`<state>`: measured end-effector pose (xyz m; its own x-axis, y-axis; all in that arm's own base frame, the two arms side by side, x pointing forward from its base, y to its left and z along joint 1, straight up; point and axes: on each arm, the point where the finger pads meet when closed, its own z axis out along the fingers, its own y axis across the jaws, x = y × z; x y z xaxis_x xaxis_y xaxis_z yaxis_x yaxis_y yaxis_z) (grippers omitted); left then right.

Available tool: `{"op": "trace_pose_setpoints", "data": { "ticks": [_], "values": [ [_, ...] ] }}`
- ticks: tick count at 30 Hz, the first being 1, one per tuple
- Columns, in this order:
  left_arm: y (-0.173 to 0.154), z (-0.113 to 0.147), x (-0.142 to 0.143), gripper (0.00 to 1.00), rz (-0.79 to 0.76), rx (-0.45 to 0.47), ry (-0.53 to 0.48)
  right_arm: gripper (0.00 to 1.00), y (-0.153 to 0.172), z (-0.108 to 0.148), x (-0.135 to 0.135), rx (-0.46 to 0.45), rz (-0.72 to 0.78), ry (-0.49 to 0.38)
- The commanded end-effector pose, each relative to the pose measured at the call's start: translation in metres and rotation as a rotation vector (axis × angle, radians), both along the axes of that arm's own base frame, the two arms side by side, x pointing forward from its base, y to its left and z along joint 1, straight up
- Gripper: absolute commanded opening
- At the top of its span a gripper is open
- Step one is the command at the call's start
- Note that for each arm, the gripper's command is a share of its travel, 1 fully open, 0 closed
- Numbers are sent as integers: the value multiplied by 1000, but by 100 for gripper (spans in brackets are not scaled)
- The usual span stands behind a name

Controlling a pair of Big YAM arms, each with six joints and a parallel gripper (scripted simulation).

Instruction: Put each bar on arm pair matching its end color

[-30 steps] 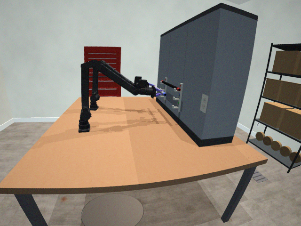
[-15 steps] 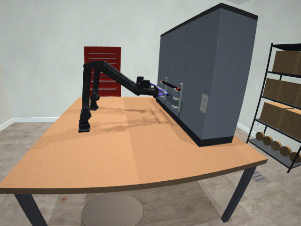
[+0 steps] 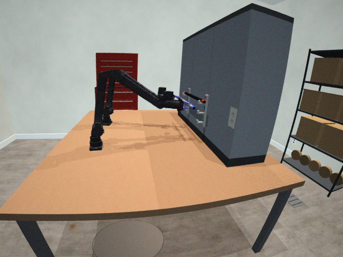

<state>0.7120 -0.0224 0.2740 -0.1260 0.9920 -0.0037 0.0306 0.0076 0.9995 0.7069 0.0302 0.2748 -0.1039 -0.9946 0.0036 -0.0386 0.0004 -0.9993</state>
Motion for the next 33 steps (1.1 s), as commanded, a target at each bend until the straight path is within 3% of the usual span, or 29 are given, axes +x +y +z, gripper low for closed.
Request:
{"op": "trace_pose_setpoints", "data": {
  "ticks": [1,33],
  "values": [
    [13,51,23,0,18,0,-88,0,-10,48,30,11,-14,-85],
    [14,54,30,0,18,0,-88,0,-11,50,39,11,-14,-85]
  ]
}}
